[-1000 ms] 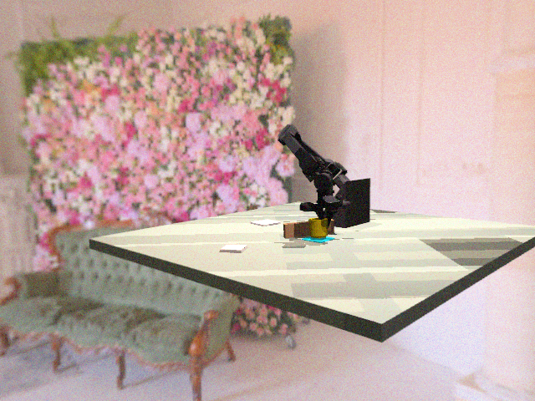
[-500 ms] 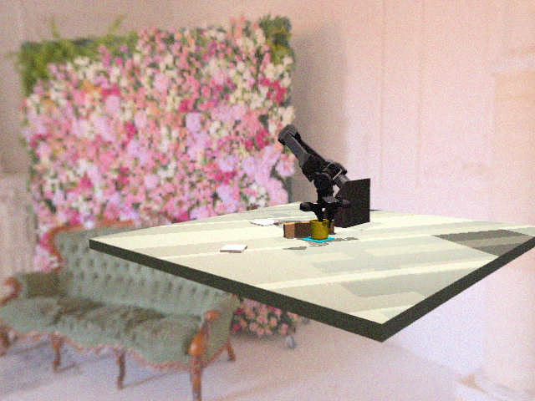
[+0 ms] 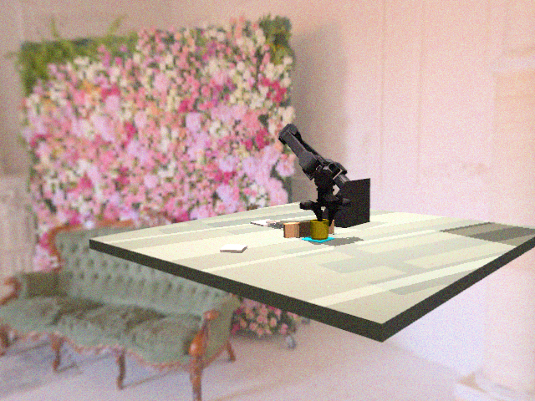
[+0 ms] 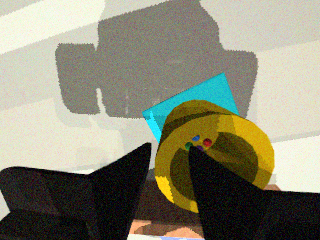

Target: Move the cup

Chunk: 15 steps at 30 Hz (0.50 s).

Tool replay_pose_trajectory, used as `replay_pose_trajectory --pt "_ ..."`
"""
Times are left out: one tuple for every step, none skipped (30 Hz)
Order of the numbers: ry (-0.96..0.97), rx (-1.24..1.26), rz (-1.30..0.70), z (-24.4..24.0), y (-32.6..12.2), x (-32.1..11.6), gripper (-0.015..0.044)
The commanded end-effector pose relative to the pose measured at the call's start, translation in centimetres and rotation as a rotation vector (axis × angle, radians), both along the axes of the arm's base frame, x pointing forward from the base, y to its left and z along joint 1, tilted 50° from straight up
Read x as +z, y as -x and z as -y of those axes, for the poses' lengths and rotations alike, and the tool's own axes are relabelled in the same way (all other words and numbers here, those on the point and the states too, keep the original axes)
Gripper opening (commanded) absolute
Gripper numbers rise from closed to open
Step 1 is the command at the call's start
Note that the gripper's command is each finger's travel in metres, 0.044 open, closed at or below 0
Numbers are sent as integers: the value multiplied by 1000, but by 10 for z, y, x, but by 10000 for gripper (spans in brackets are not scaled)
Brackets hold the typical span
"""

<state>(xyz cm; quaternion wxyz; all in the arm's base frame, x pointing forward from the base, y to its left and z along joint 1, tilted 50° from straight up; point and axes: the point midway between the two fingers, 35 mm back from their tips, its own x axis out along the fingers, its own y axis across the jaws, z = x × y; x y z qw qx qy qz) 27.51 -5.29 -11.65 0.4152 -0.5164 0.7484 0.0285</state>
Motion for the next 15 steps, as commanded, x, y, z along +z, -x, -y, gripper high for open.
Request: replay_pose_trajectory --pt "-4 -2 5 -6 -3 4 147" --pt "-4 -1 5 -7 -3 5 147" --pt "-4 -1 5 -8 -3 6 147" --pt "-4 -1 5 -9 -3 7 147" --pt "-4 -1 5 -11 -3 8 147" --pt "-4 -1 5 -12 -4 9 147" --pt "-4 -1 5 -13 -4 10 147" --pt "-4 0 4 -14 -4 11 147" --pt "-4 0 4 -15 -4 12 147" --pt "-4 0 4 -17 -4 13 147" --pt "-4 0 4 -18 -4 14 147" --pt "-4 0 4 -19 -5 15 147" --pt "-4 0 4 -20 -5 16 147" --pt "-4 0 4 -22 -5 17 147" --pt "-4 1 3 -23 -5 18 147"
